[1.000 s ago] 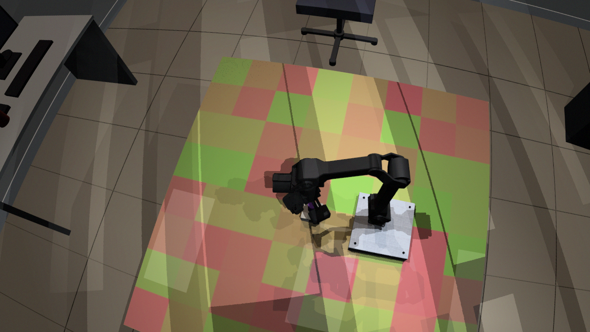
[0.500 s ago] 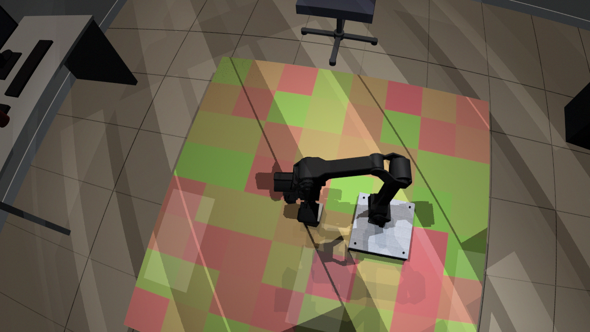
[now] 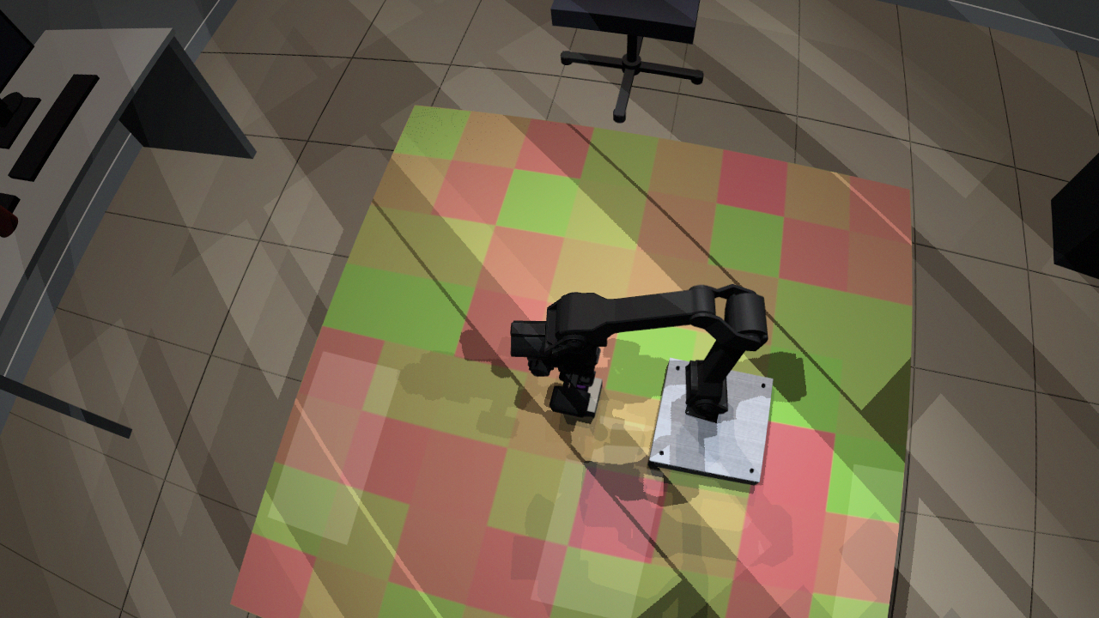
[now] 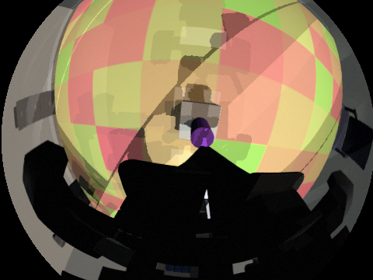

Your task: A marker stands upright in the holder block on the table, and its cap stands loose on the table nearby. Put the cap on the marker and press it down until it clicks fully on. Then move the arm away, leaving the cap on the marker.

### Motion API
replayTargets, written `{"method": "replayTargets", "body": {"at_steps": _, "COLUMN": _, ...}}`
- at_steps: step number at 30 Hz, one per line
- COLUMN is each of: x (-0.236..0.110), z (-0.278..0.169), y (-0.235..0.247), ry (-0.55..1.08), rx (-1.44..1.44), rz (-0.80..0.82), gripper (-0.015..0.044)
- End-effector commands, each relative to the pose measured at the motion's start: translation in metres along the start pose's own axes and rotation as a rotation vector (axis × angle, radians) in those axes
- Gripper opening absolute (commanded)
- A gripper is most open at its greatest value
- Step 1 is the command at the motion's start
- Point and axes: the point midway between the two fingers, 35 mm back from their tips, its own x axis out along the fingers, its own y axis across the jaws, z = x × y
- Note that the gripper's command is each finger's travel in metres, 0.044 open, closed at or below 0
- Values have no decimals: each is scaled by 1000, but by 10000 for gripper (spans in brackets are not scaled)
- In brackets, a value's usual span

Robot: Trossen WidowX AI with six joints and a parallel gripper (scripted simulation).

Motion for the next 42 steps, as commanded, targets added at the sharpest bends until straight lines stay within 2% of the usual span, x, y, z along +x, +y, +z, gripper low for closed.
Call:
{"method": "replayTargets", "body": {"at_steps": 1, "x": 2, "z": 0, "y": 0, "ry": -2, "rx": 4, "rz": 2, "gripper": 0}}
{"method": "replayTargets", "body": {"at_steps": 30, "x": 40, "z": 2, "y": 1, "ry": -2, "rx": 4, "rz": 2, "gripper": 0}}
{"method": "replayTargets", "body": {"at_steps": 37, "x": 33, "z": 3, "y": 1, "ry": -11, "rx": 8, "rz": 5, "gripper": 0}}
{"method": "replayTargets", "body": {"at_steps": 42, "x": -16, "z": 6, "y": 2, "ry": -10, "rx": 8, "rz": 5, "gripper": 0}}
